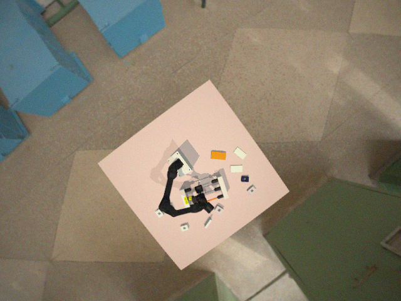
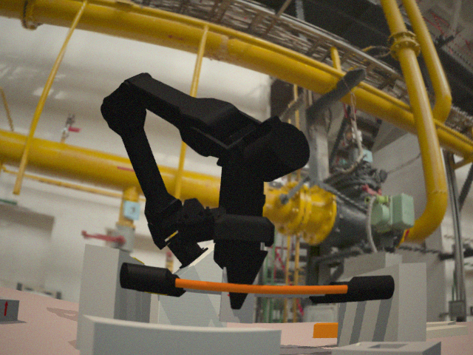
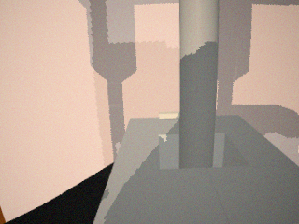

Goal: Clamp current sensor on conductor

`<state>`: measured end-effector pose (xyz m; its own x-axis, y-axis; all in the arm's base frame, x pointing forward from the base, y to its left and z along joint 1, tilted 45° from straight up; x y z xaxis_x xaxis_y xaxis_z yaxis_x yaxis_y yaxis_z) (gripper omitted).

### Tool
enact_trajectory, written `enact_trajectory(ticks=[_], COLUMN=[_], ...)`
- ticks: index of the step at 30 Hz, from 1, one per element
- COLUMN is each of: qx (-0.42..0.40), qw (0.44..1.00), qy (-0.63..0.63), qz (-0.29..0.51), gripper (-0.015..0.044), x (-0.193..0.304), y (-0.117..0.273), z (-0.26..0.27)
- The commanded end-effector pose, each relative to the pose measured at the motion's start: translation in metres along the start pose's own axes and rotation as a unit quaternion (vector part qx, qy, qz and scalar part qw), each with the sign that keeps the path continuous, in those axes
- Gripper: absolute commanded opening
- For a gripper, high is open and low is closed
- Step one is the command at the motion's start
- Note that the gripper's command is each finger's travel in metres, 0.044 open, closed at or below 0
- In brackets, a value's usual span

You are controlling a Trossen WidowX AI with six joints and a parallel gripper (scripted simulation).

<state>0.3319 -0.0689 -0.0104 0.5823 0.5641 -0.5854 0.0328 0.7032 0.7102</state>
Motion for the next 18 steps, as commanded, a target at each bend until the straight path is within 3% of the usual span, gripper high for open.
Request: enact_trajectory(ticks=[1,12,18], qx=[0.0,0.0,0.0], qw=[1.0,1.0,1.0], qy=[0.001,0.0,0.001], qz=[0.0,0.0,0.0], gripper=[0.0,0.0,0.0157], x=[0.0005,0.0005,0.0005], y=[0.0004,-0.0046,-0.0005], z=[0.0017,0.0016,0.0013])
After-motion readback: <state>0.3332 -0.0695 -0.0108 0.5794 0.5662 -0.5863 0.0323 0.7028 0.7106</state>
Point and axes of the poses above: the point midway between the two fingers, 35 mm back from their tips, its own y axis back along the fingers, its own z axis across the jaws, x = y × z, the point moved 2 cm from there along y, back along the fingers, and after that the axes turned 15 degrees about -y, right-handed, at the moved point
